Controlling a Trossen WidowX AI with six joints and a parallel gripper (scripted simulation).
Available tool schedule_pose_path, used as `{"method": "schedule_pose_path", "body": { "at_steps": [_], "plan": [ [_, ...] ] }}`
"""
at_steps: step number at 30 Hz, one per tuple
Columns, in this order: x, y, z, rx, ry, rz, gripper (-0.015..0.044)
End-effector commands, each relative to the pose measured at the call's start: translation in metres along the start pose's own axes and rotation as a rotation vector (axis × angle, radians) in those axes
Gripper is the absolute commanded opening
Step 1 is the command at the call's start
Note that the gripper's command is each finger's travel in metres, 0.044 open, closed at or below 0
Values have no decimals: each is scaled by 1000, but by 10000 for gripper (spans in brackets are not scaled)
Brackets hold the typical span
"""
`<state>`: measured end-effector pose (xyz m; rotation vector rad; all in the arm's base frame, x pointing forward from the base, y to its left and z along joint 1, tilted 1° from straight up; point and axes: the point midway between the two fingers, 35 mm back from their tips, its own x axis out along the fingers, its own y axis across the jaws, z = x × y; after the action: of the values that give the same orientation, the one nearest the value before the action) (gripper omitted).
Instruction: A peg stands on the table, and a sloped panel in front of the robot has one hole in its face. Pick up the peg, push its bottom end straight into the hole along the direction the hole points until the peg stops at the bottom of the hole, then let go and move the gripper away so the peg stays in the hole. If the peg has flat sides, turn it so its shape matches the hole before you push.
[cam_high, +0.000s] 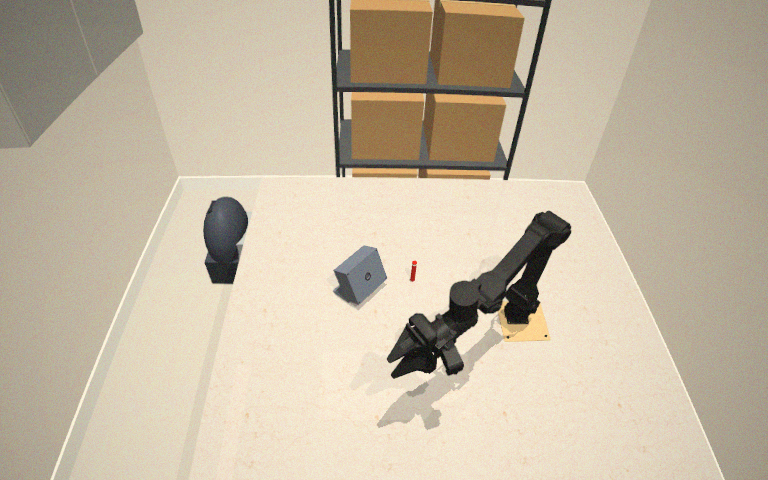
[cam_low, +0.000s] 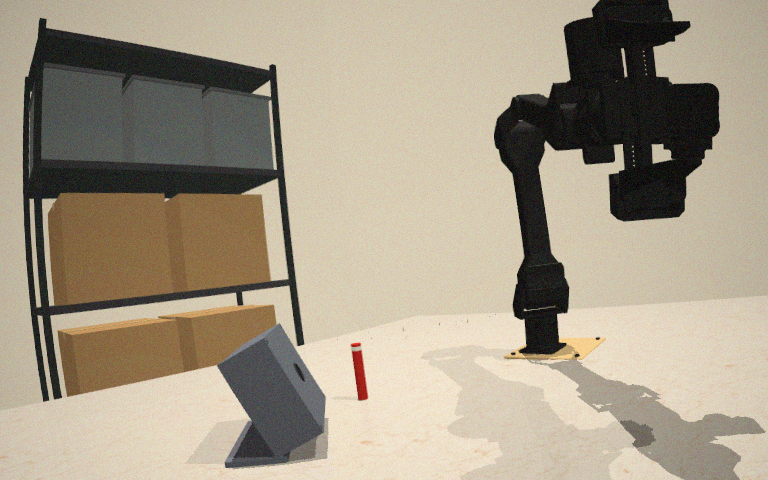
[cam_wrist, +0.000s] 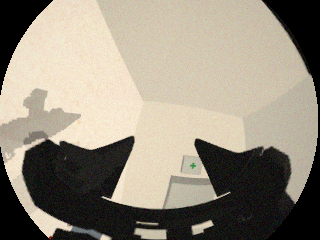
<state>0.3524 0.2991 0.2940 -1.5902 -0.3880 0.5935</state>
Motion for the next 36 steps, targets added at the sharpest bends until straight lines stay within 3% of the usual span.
{"method": "schedule_pose_path", "body": {
  "at_steps": [1,19,36],
  "plan": [
    [5,9,-23,69,45,59,440],
    [0,60,-120,354,272,283,440],
    [-36,106,-202,671,526,432,440]
  ]
}}
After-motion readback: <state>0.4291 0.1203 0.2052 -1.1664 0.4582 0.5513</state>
